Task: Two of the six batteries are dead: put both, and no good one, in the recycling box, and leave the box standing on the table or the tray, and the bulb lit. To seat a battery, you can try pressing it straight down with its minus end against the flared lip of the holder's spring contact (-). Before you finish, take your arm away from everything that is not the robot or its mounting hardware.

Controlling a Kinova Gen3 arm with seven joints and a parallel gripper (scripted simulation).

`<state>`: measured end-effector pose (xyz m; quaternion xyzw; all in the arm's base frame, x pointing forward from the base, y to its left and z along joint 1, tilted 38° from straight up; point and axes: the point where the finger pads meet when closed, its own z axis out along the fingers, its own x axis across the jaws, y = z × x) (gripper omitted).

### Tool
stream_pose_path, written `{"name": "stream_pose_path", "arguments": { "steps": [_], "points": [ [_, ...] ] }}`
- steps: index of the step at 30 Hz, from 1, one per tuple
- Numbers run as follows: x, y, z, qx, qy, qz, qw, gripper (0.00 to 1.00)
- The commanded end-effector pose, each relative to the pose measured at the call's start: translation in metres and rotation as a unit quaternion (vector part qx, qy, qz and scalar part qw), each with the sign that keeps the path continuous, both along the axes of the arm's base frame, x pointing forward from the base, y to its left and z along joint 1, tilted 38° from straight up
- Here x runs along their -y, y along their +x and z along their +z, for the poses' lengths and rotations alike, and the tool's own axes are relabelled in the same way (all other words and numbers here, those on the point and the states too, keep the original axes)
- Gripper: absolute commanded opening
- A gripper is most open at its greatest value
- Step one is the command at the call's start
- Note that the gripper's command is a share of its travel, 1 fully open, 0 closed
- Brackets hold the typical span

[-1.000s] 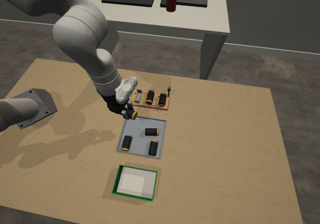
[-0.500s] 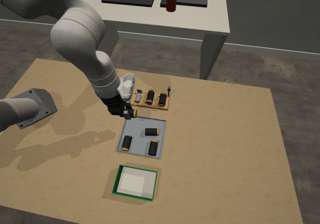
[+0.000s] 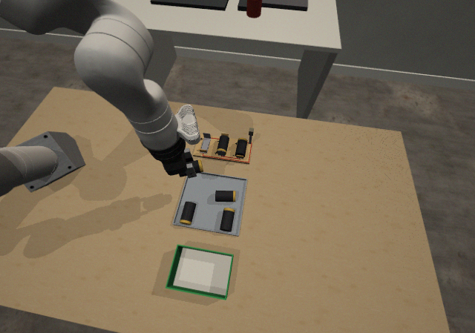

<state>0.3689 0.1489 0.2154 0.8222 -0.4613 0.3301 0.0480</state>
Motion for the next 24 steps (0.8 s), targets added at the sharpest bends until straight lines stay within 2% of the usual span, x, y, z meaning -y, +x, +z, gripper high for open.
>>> {"name": "stream_pose_path", "arguments": {
  "steps": [1,14,16,24],
  "points": [
    [-0.0011,-0.0002,0.0003,-0.010,-0.006,0.018,1.000,0.57],
    [-0.0011,-0.0002,0.0003,-0.071,-0.086,0.143,0.983,0.57],
    [-0.0011,-0.0002,0.0003,-0.071,-0.086,0.143,0.983,0.57],
    [-0.0011,-0.0002,0.0003,-0.104,-0.130,0.211,0.963,0.57]
  ]
}}
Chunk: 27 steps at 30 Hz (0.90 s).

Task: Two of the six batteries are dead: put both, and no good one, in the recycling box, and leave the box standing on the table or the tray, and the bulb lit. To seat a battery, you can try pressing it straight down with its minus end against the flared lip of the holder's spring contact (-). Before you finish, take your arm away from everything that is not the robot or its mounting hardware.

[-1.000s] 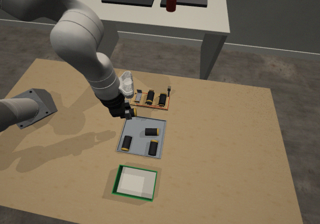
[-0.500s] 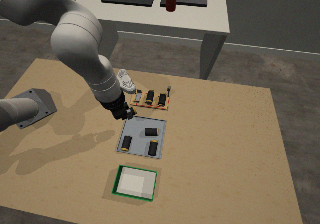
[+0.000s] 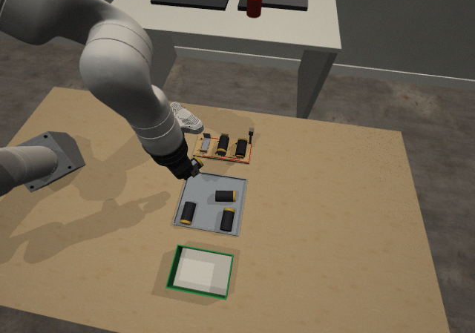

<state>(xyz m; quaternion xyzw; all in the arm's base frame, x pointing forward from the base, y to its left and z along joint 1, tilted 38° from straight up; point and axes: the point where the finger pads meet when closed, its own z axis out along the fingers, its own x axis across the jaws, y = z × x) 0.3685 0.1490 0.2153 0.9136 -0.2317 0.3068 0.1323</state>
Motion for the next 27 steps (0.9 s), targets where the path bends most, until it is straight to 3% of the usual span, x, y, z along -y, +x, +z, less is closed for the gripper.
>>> {"name": "stream_pose_path", "arguments": {
  "steps": [1,27],
  "points": [
    [-0.0010,0.0002,0.0003,-0.010,-0.005,0.017,1.000,0.57],
    [-0.0010,0.0002,0.0003,-0.080,-0.097,0.161,0.979,0.57]
  ]
}}
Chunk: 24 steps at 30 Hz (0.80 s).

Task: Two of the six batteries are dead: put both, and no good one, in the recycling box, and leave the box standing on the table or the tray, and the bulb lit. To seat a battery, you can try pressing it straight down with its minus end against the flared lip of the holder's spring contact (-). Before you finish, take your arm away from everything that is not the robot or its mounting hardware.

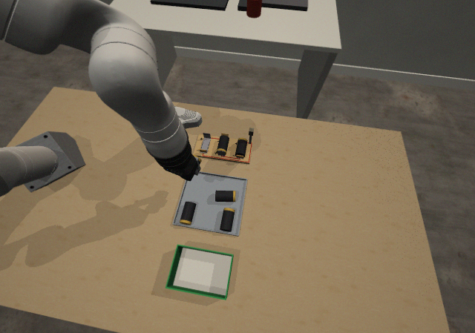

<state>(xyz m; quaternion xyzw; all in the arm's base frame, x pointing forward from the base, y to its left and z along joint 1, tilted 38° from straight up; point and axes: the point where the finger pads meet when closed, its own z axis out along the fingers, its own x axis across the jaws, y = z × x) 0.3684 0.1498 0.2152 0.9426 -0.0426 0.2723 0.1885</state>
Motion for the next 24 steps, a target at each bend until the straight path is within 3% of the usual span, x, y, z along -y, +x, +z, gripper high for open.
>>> {"name": "stream_pose_path", "arguments": {
  "steps": [1,24],
  "points": [
    [-0.0003,0.0004,0.0004,-0.004,-0.003,0.008,1.000,0.57],
    [-0.0003,0.0003,0.0004,-0.036,-0.045,0.074,0.996,0.57]
  ]
}}
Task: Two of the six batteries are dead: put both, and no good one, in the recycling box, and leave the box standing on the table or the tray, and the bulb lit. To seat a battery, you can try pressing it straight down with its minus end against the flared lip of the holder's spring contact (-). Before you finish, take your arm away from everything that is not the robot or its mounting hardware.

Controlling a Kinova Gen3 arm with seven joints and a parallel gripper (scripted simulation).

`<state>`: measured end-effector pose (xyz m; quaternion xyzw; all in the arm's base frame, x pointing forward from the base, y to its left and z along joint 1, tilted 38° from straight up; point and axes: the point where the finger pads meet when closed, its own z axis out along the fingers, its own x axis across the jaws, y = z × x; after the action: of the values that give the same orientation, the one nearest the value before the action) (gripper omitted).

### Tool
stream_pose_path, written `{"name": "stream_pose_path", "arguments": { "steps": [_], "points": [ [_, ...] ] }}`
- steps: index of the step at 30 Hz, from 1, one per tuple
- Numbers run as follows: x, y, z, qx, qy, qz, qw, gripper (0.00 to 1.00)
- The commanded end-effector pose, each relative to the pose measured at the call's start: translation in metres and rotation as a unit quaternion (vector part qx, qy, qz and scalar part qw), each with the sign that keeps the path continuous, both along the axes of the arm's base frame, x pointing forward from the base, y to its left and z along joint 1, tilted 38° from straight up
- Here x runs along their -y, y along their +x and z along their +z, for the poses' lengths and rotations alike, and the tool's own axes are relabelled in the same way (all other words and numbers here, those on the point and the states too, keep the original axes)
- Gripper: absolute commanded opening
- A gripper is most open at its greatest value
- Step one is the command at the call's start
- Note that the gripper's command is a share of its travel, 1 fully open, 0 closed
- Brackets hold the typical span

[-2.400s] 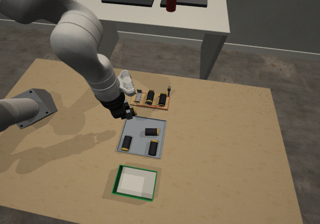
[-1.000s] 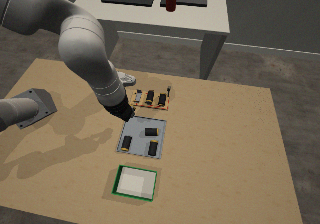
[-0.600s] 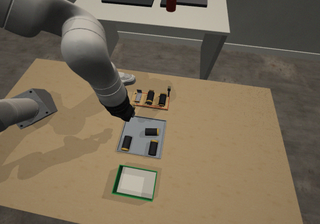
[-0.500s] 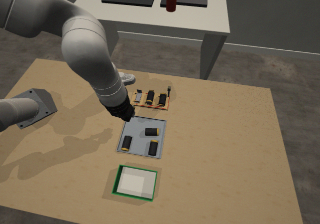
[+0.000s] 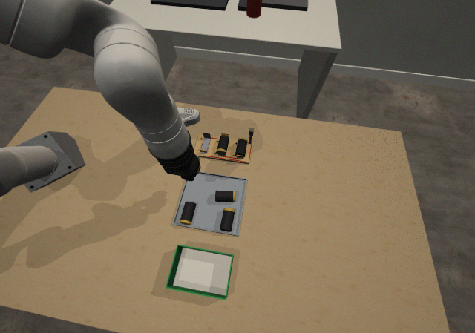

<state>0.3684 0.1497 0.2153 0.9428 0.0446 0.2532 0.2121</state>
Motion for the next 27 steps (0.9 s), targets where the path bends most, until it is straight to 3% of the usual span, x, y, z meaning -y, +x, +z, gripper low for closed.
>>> {"name": "stream_pose_path", "arguments": {
  "steps": [1,27],
  "points": [
    [-0.0004,0.0003,0.0003,-0.002,-0.001,0.003,1.000,0.57],
    [-0.0004,0.0003,0.0004,-0.008,-0.009,0.016,1.000,0.57]
  ]
}}
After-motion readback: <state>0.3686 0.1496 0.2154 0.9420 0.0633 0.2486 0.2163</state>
